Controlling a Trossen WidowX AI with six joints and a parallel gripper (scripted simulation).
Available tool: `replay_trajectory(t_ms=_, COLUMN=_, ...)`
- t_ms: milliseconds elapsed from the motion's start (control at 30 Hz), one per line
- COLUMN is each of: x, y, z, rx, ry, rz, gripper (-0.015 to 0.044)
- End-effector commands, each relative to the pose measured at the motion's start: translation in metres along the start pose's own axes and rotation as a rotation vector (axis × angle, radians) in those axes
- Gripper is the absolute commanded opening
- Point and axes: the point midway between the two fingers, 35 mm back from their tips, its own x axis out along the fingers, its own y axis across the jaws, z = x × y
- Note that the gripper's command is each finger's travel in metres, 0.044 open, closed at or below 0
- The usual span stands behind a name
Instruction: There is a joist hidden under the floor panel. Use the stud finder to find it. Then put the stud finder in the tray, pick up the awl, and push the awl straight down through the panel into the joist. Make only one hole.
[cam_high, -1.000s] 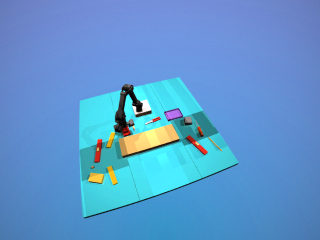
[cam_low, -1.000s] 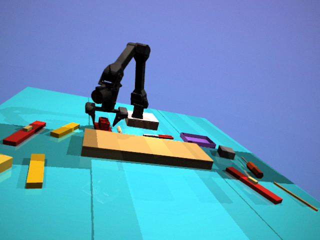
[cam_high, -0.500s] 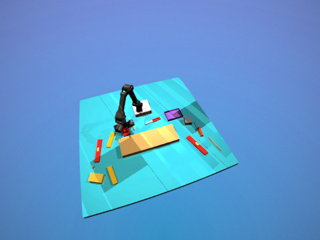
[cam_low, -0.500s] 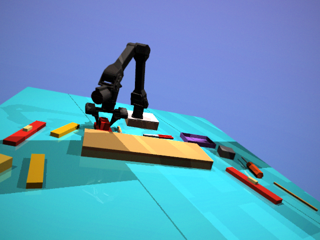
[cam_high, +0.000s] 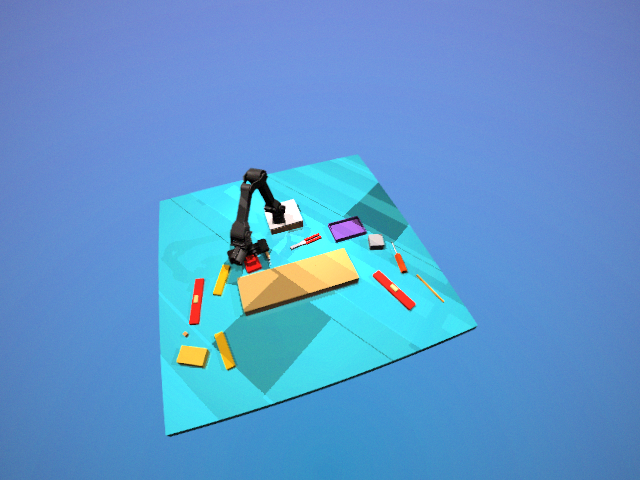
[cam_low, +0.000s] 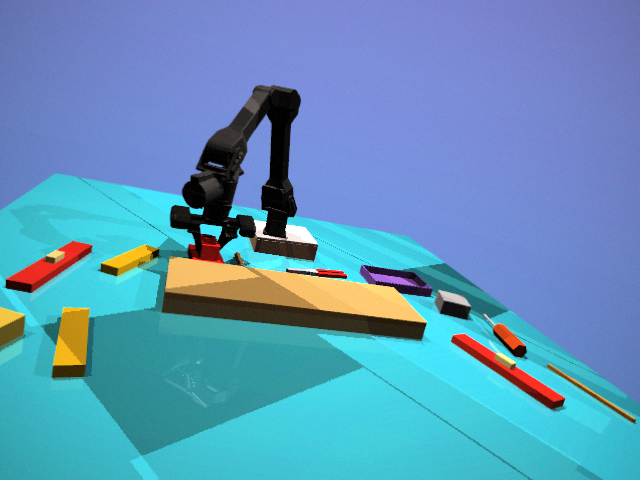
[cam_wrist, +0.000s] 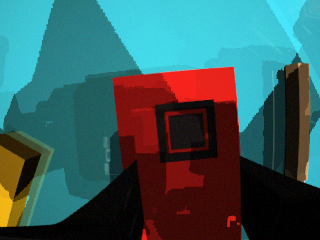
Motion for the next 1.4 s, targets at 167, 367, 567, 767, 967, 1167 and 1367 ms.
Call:
replay_trajectory(t_ms=167, x=-0.026, y=0.003, z=0.004, rx=0.000, ry=0.000, rz=0.001, gripper=0.0000)
replay_trajectory(t_ms=367, x=-0.064, y=0.003, z=0.015, rx=0.000, ry=0.001, rz=0.001, gripper=0.0000)
replay_trajectory(t_ms=567, x=-0.097, y=0.000, z=0.027, rx=0.000, ry=0.000, rz=0.000, gripper=0.0000)
replay_trajectory(t_ms=767, x=-0.098, y=0.001, z=0.027, rx=-0.018, ry=0.004, rz=0.001, gripper=0.0000)
replay_trajectory(t_ms=967, x=-0.101, y=0.004, z=0.017, rx=-0.188, ry=0.035, rz=0.008, gripper=0.0000)
replay_trajectory(t_ms=1167, x=-0.104, y=0.007, z=0.006, rx=-0.397, ry=0.073, rz=0.024, gripper=0.0000)
replay_trajectory(t_ms=1367, x=-0.108, y=0.011, z=-0.006, rx=-0.607, ry=0.107, rz=0.048, gripper=0.0000)
